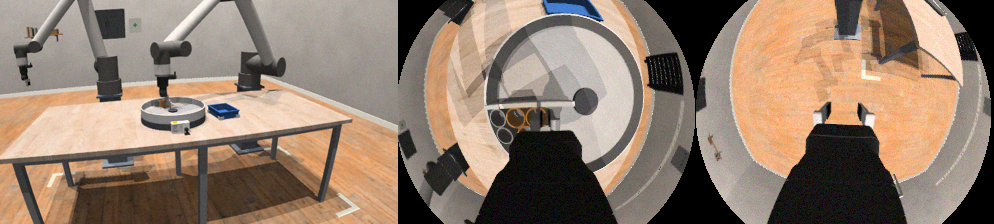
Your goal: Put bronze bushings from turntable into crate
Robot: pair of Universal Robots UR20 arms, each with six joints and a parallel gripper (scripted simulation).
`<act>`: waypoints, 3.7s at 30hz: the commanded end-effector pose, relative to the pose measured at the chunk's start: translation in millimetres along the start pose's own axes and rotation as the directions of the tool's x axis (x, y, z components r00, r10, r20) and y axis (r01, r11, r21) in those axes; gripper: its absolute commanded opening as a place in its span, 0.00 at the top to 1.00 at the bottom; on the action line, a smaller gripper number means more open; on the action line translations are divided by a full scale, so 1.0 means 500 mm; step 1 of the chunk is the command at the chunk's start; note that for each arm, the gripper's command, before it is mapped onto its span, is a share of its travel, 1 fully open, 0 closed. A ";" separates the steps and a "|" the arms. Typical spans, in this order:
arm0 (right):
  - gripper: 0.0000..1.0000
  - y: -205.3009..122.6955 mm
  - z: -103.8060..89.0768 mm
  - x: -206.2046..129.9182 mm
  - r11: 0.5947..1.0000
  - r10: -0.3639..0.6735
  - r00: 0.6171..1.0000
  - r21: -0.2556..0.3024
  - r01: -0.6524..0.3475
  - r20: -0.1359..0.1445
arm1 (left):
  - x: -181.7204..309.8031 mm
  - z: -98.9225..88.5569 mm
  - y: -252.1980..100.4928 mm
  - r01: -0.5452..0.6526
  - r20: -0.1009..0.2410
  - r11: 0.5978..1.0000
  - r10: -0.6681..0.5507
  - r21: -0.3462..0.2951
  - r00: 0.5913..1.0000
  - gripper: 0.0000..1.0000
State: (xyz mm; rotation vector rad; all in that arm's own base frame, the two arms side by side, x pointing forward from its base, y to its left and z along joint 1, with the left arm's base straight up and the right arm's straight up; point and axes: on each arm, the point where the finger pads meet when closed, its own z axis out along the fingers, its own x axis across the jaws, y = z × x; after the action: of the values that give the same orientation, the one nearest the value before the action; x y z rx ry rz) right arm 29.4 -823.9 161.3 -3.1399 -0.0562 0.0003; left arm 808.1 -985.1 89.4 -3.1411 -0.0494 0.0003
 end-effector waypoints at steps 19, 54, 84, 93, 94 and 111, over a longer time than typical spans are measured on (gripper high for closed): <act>0.00 0.001 -0.001 0.000 1.000 0.000 1.000 -0.001 0.000 0.000 | 0.001 -0.001 0.001 0.000 -0.001 1.000 0.000 -0.001 1.000 0.64; 0.00 0.001 -0.001 0.000 1.000 0.000 1.000 -0.001 0.000 0.000 | 0.001 -0.001 0.001 0.000 -0.001 1.000 0.000 -0.001 1.000 1.00; 0.00 0.001 -0.001 0.000 1.000 0.000 1.000 -0.001 0.000 0.000 | 0.001 -0.011 0.001 0.000 -0.001 1.000 0.000 -0.001 1.000 1.00; 0.00 0.001 -0.001 0.000 1.000 0.000 1.000 -0.001 0.000 0.000 | 0.001 -0.086 0.001 0.000 -0.001 1.000 0.000 -0.001 1.000 1.00; 0.00 0.001 -0.001 0.000 1.000 0.000 1.000 -0.001 0.000 0.000 | 0.001 -0.096 0.001 0.000 -0.001 1.000 0.000 -0.001 1.000 1.00; 0.00 0.001 -0.001 0.000 1.000 0.000 1.000 -0.001 0.000 0.000 | 0.000 -0.145 0.001 0.000 -0.001 1.000 0.000 -0.001 1.000 1.00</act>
State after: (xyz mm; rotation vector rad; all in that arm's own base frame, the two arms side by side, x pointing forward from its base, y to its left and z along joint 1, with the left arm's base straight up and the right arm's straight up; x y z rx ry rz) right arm 29.4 -823.9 161.3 -3.1399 -0.0562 0.0003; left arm 808.1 -985.1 159.2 -3.1412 -0.0493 0.0002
